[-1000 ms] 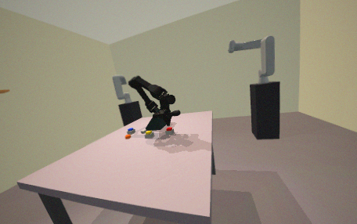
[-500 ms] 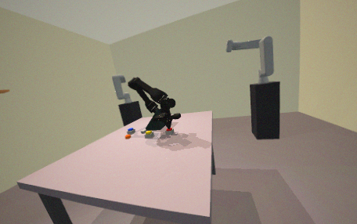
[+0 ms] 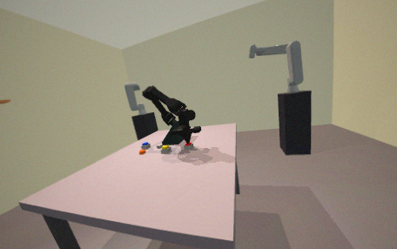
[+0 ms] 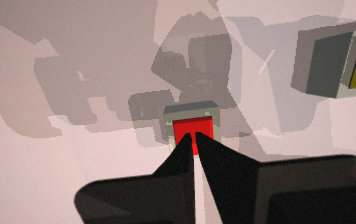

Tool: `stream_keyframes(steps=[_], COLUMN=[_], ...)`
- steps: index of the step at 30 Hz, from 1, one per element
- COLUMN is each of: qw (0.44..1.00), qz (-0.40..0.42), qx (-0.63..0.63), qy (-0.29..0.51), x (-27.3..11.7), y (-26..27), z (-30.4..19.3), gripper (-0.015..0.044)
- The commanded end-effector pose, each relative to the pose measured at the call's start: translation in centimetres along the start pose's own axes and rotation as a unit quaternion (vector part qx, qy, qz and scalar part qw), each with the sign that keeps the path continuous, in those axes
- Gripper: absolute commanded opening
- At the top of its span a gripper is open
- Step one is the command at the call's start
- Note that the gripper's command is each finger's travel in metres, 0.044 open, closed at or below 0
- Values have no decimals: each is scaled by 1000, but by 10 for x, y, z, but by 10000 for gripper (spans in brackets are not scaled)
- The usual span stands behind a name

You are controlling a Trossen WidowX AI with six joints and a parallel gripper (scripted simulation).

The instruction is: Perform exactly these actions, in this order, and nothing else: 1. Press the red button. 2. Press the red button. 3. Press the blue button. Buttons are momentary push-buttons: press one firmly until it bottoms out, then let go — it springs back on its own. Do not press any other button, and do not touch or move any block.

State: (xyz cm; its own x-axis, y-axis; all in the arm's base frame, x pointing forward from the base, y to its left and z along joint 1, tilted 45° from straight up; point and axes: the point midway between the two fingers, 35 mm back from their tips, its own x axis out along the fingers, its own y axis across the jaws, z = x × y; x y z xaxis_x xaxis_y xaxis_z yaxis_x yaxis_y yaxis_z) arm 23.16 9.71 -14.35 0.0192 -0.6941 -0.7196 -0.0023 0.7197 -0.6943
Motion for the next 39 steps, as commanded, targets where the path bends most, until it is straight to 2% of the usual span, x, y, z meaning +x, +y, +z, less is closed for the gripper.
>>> stream_keyframes(steps=[1, 3, 6, 12, 17, 22, 31, 39], qw=[1000, 1000, 1000, 1000, 1000, 1000, 999, 1000], qz=[-3, 0, -2, -3, -2, -1, 30, 27], qx=[-5, -1, -5, -5, -6, -6, -16, -14], qy=[0, 0, 1, 1, 1, 1, -2, -8], x=[2, -3, -30, -36, -92, -96, -116, -111], y=[-1, 0, 0, 0, 1, -2, -133, -262], z=[-1, 0, -1, -1, -1, 0, 44, 29], gripper=[20, 20, 20, 20, 20, 20, 20, 20])
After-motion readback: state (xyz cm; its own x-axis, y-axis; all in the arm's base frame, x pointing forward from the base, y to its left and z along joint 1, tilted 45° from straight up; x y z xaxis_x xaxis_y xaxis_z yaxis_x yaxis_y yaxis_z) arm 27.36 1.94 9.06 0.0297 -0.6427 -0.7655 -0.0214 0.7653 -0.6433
